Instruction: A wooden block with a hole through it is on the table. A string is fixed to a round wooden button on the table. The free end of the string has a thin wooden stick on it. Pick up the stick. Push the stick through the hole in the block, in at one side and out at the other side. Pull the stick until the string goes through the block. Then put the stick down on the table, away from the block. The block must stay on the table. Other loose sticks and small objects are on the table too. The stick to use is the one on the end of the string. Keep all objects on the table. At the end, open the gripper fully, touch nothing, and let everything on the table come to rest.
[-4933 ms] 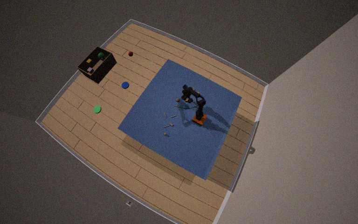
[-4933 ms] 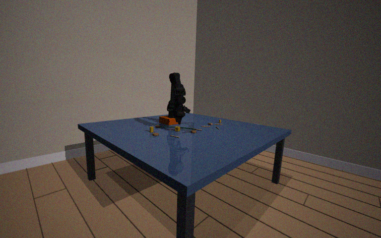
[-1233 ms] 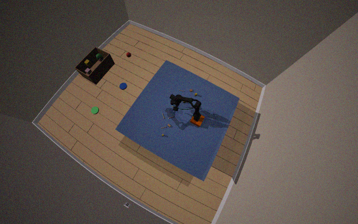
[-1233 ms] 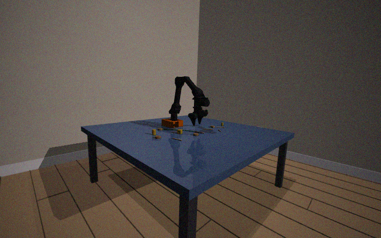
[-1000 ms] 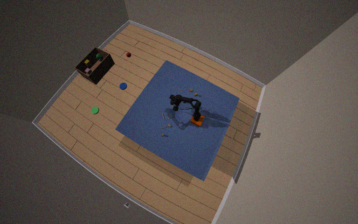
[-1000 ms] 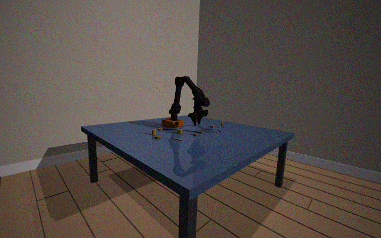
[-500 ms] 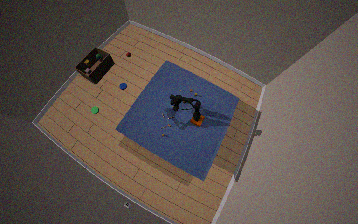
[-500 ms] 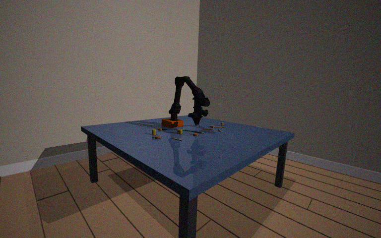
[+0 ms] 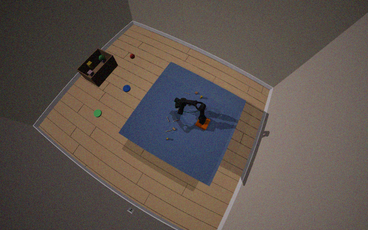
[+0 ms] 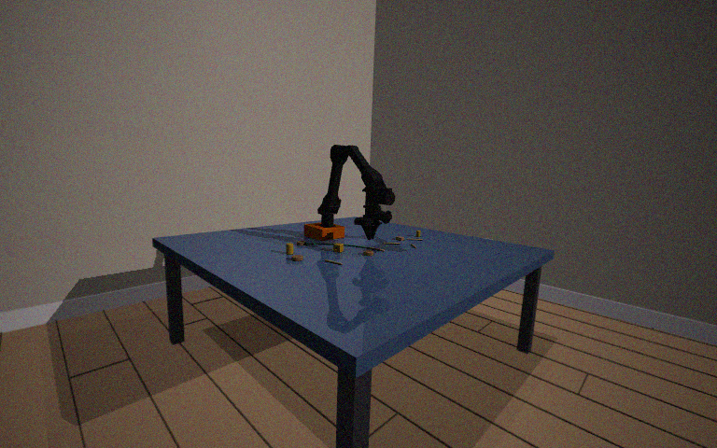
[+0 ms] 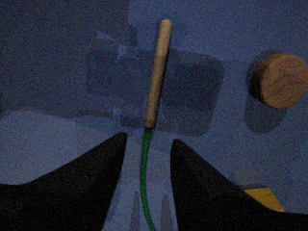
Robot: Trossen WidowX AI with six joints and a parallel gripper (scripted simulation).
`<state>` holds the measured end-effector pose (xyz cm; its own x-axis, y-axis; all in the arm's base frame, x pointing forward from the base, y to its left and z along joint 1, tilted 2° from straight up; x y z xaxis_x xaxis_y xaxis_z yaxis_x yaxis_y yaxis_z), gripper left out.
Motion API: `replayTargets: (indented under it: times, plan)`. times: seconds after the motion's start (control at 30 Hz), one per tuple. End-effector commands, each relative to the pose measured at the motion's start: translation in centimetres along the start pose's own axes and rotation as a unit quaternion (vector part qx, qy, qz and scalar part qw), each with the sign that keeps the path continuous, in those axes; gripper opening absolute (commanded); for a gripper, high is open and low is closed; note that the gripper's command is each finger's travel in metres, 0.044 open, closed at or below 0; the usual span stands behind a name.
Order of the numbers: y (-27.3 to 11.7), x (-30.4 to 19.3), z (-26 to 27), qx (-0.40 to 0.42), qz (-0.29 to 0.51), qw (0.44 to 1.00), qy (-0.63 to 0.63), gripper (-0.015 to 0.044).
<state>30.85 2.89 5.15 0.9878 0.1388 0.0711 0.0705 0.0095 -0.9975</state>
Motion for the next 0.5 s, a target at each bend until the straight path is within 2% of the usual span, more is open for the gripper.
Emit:
replayTargets:
  times: [0.0,0.47]
  plan:
    - [0.8,0.0,-0.1,-0.002,0.0,1.0,0.002,0.0125]
    - [3.1,-0.1,-0.1,-0.002,0.0,1.0,0.002,0.0125]
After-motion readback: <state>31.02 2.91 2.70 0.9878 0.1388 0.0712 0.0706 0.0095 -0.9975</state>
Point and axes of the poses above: the point midway between the two fingers, 35 mm back from their tips, its own y axis out along the fingers, its own z axis across the jaws, x = y × z, the point moved 1 cm from there along -y, back along the fingers, and after that the axes turned 13 degrees about y, right-handed, at the moved point
